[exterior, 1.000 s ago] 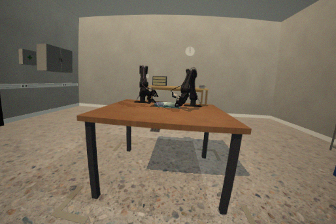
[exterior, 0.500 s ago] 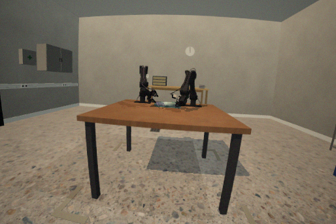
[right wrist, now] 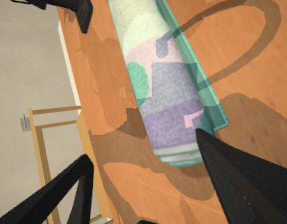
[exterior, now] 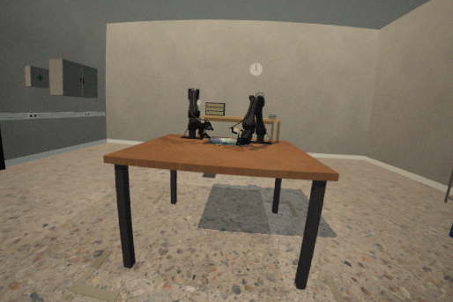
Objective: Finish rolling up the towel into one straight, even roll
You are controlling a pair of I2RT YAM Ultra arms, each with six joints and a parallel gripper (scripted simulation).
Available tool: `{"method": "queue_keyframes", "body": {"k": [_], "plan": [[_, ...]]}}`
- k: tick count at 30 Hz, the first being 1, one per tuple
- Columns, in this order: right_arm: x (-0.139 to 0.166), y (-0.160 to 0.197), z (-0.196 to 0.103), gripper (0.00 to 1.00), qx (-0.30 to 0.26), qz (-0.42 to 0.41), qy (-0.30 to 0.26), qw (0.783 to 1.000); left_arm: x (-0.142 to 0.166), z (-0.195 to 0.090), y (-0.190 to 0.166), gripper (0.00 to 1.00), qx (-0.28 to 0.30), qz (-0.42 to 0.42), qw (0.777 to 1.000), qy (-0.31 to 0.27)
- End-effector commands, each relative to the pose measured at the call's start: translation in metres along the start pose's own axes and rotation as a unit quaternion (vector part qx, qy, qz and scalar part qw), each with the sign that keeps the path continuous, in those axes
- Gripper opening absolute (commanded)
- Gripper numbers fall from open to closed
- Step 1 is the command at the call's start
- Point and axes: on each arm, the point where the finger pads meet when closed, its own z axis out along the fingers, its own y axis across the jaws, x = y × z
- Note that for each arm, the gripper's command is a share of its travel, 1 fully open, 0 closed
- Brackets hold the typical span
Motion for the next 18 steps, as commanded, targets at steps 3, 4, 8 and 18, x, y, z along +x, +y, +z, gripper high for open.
{"method": "queue_keyframes", "body": {"k": [3, 4, 8, 18], "plan": [[-0.011, -0.002, -0.006, 0.85, 0.001, -0.011, -0.010, 1.000, -0.009, -0.010, 0.000, 0.72, -0.010, 0.011, 1.000, -0.014], [-0.011, -0.002, -0.006, 0.85, 0.001, -0.011, -0.010, 1.000, -0.009, -0.011, -0.001, 0.75, -0.010, 0.011, 1.000, -0.014], [-0.011, -0.002, -0.006, 0.85, 0.001, -0.011, -0.010, 1.000, -0.009, -0.012, -0.002, 0.85, -0.010, 0.011, 1.000, -0.014], [-0.011, -0.002, -0.006, 0.85, 0.001, -0.011, -0.010, 1.000, -0.008, -0.046, -0.003, 0.85, -0.010, 0.011, 1.000, -0.014]]}}
